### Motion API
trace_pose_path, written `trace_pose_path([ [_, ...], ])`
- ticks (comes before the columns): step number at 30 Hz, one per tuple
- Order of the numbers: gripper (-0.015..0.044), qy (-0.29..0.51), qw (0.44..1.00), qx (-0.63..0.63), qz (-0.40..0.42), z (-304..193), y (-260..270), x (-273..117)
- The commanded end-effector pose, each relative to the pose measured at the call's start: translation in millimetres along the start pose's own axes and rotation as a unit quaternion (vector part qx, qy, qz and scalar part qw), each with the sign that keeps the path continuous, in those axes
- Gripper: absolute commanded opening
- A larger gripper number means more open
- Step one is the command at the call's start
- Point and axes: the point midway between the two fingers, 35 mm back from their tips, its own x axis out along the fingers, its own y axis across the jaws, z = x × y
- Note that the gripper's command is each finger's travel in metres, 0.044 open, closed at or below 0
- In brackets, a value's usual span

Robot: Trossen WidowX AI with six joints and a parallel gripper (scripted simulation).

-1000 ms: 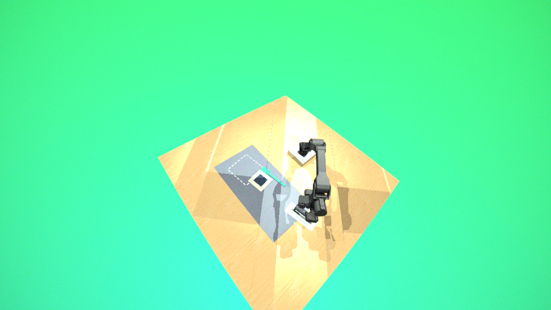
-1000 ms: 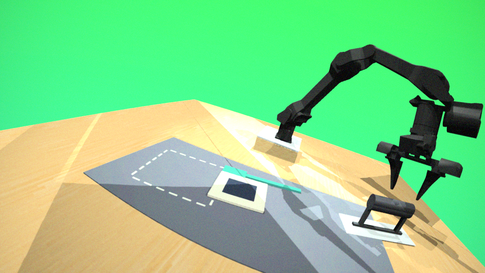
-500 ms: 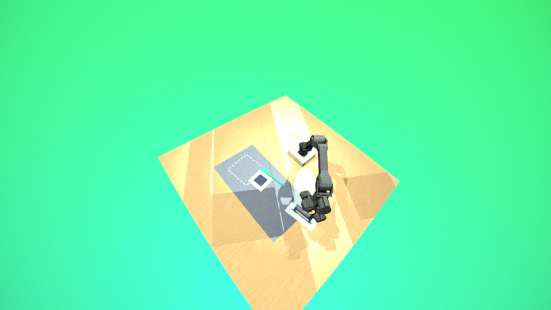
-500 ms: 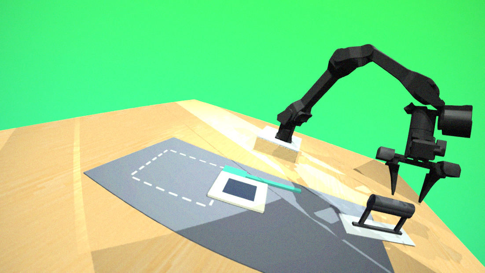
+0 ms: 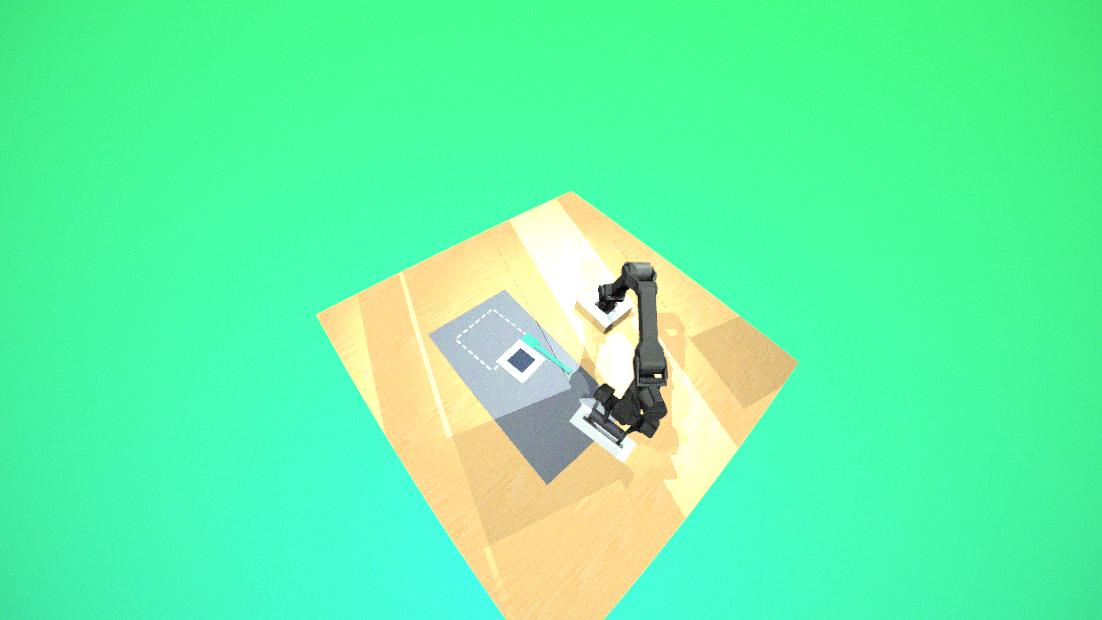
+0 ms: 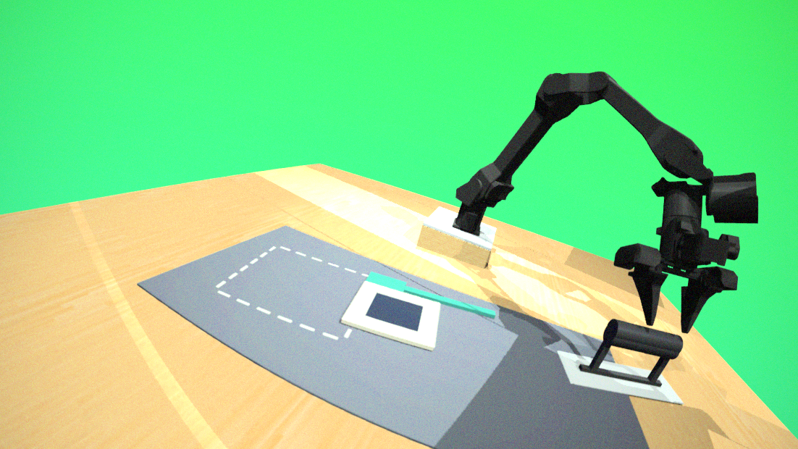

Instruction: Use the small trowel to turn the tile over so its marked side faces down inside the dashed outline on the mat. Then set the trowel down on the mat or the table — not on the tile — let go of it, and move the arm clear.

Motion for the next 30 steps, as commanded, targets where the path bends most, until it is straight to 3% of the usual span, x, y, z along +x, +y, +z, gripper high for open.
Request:
trace_pose_path([
  [1,0.0300,-0.016,0.998,-0.064,-0.002,-4,-2,2],
  [16,0.0300,-0.077,0.950,-0.302,-0.018,-17,-6,3],
  [30,0.0300,-0.119,0.850,-0.508,-0.070,-30,-19,4],
])
